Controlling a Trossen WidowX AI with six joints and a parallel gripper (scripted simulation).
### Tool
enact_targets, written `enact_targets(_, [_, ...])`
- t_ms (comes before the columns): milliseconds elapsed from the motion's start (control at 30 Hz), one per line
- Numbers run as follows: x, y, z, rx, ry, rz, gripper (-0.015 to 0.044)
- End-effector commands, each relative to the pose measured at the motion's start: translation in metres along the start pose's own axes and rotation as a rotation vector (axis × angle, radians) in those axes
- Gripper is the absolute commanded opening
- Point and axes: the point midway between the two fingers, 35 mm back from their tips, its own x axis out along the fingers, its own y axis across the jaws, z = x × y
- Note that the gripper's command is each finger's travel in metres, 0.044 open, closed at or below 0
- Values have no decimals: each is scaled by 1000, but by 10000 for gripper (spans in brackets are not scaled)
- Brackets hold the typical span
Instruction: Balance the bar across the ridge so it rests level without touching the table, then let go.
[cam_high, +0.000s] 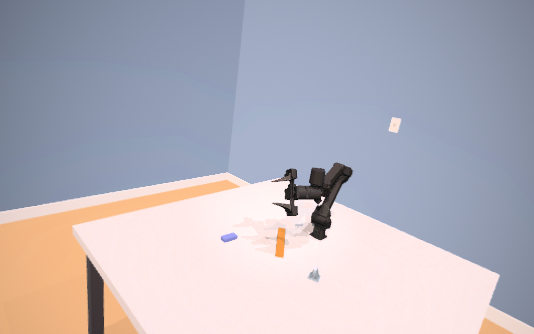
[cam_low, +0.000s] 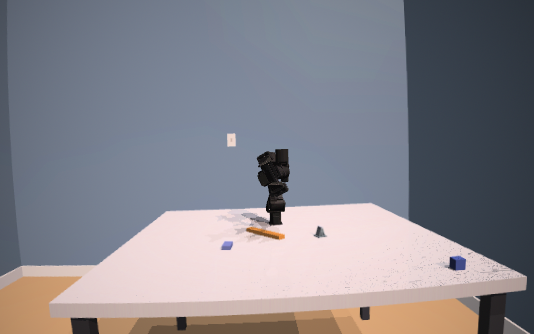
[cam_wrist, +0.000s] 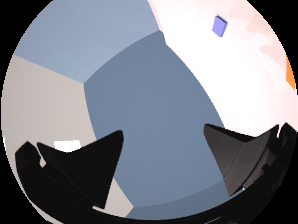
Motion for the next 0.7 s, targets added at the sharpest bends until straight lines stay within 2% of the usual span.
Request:
enact_targets(0, [0, 0, 0, -7, 0, -2, 374])
enact_targets(67, [2, -3, 0, -59, -4, -19, 321])
enact_targets(100, [3, -5, 1, -98, -6, -32, 315])
enact_targets(667, [19, -41, 11, -744, 15, -274, 315])
